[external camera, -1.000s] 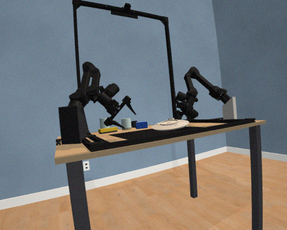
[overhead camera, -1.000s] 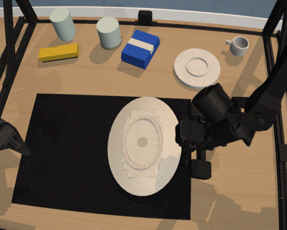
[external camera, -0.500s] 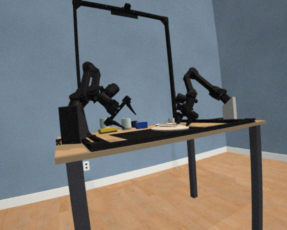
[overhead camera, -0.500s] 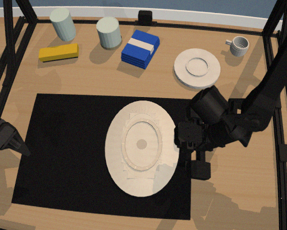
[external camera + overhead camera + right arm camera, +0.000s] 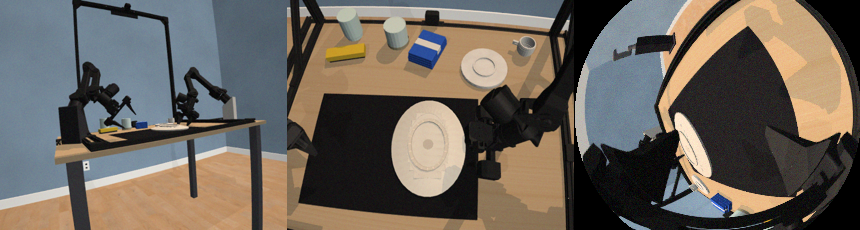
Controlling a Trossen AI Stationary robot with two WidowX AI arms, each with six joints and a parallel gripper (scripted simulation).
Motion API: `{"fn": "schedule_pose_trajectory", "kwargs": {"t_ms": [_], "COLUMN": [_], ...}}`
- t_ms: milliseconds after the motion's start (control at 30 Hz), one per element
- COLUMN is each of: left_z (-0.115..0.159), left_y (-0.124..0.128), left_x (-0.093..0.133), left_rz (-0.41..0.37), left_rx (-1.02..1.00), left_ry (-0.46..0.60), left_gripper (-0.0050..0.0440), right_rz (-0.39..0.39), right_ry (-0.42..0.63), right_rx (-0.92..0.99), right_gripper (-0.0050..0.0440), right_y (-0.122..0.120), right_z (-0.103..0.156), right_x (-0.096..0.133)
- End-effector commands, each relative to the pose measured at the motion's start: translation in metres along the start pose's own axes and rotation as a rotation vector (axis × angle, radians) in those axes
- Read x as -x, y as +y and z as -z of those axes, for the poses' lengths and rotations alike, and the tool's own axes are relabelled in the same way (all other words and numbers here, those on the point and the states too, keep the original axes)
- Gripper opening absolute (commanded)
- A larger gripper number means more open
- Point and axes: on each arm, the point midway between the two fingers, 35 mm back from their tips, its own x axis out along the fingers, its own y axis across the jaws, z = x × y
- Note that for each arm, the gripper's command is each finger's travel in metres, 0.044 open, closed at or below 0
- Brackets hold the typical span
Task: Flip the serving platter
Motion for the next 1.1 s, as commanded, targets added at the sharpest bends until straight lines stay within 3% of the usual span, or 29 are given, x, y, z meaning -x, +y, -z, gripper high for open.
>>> {"fn": "schedule_pose_trajectory", "kwargs": {"t_ms": [0, 1067], "left_z": [0.004, -0.010], "left_y": [-0.001, 0.000], "left_x": [0.005, 0.040], "left_rz": [0.001, 0.001], "left_rx": [0.001, 0.001], "left_ry": [-0.006, 0.006], "left_gripper": [0.0440, 0.0440], "right_rz": [0.005, 0.005], "right_ry": [-0.001, -0.002], "right_rx": [-0.001, -0.002], "right_gripper": [0.0440, 0.0440], "right_y": [-0.003, -0.003], "right_z": [-0.001, 0.000], "right_x": [0.001, 0.001]}}
